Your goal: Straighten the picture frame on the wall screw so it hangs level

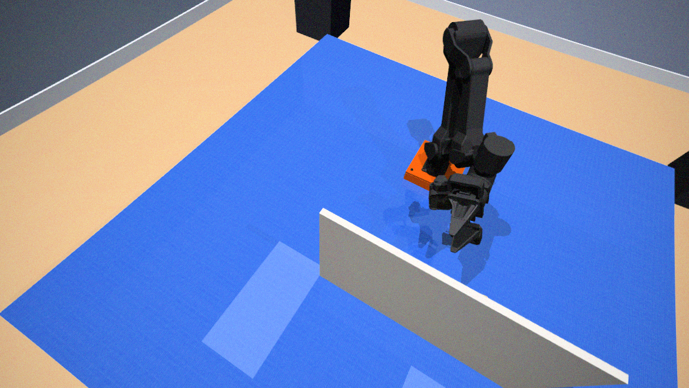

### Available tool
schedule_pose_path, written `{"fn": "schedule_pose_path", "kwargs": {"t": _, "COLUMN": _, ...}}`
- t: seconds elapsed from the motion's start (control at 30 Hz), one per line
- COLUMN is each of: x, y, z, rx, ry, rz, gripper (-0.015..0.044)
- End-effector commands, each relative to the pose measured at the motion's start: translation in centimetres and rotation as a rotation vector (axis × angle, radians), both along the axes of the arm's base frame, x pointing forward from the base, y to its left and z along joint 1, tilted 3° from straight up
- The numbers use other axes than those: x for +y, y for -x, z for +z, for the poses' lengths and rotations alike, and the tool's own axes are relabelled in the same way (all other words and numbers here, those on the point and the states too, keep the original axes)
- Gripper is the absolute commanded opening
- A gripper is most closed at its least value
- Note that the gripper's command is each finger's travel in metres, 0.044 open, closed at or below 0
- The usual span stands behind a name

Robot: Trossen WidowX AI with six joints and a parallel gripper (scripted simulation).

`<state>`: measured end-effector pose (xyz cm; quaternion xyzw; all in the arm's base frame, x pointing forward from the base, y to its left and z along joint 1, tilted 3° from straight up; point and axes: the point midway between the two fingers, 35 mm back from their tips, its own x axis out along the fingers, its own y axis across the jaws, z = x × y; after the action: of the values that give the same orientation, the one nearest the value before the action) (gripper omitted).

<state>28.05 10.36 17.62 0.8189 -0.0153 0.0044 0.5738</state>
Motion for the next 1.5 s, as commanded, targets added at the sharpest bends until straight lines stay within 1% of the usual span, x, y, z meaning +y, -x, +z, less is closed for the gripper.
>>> {"fn": "schedule_pose_path", "kwargs": {"t": 0.0, "x": 0.6, "y": 0.9, "z": 0.6, "rx": -0.004, "ry": 0.004, "rz": 0.003, "gripper": 0.026}}
{"fn": "schedule_pose_path", "kwargs": {"t": 0.2, "x": 1.4, "y": 5.7, "z": 2.5, "rx": -0.006, "ry": -0.009, "rz": 0.002, "gripper": 0.026}}
{"fn": "schedule_pose_path", "kwargs": {"t": 0.4, "x": 0.3, "y": 10.0, "z": 3.4, "rx": 0.004, "ry": -0.028, "rz": 0.0, "gripper": 0.026}}
{"fn": "schedule_pose_path", "kwargs": {"t": 0.47, "x": -0.1, "y": 10.7, "z": 3.5, "rx": 0.008, "ry": -0.032, "rz": -0.001, "gripper": 0.026}}
{"fn": "schedule_pose_path", "kwargs": {"t": 1.47, "x": -0.2, "y": 10.8, "z": 3.5, "rx": 0.008, "ry": -0.033, "rz": -0.001, "gripper": 0.026}}
